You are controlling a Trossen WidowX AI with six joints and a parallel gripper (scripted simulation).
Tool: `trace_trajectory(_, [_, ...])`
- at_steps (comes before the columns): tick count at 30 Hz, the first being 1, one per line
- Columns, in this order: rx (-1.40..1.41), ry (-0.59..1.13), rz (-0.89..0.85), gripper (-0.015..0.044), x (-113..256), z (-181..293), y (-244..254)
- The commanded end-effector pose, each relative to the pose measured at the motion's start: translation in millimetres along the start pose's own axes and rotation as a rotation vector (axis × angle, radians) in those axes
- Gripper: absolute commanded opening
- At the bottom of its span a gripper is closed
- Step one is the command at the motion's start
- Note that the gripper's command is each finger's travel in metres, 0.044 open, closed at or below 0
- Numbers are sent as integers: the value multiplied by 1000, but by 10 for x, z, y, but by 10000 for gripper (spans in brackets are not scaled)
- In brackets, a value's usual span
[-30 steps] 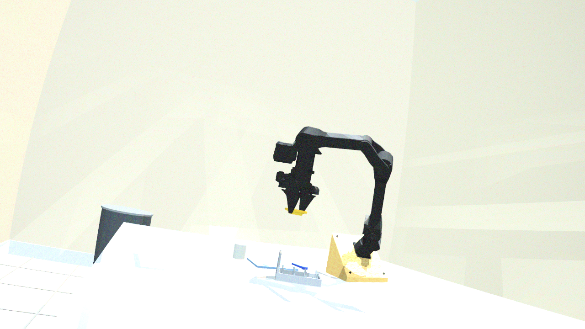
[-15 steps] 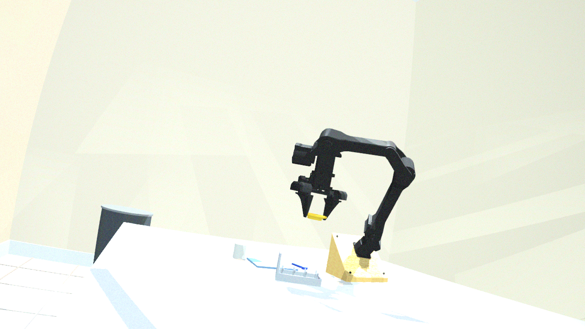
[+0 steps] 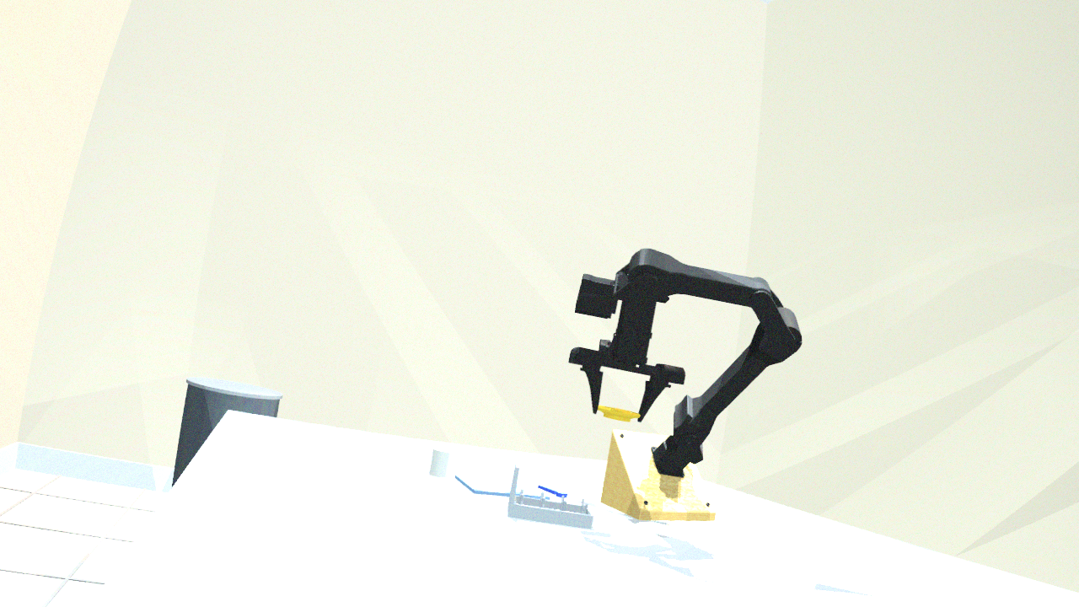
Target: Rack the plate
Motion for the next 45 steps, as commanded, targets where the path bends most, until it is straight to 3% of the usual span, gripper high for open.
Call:
trace_trajectory(1, [-67, 2, -7, 0, -9, 45, -82])
trace_trajectory(7, [-47, -30, 6, 0, -59, 42, -85])
trace_trajectory(26, [216, -437, 100, 0, -624, -12, -125])
trace_trajectory(45, [492, -806, 54, 0, -1066, -24, -168])
Point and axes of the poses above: the point midway between the two fingers, 35 mm back from their tips, its own x axis back along the fingers, its own y axis across the jaws, z = x × y, the point moved 7 cm from there along x, back along the fingers, and after that the axes turned 9 degrees about x, right-handed, at the moved point
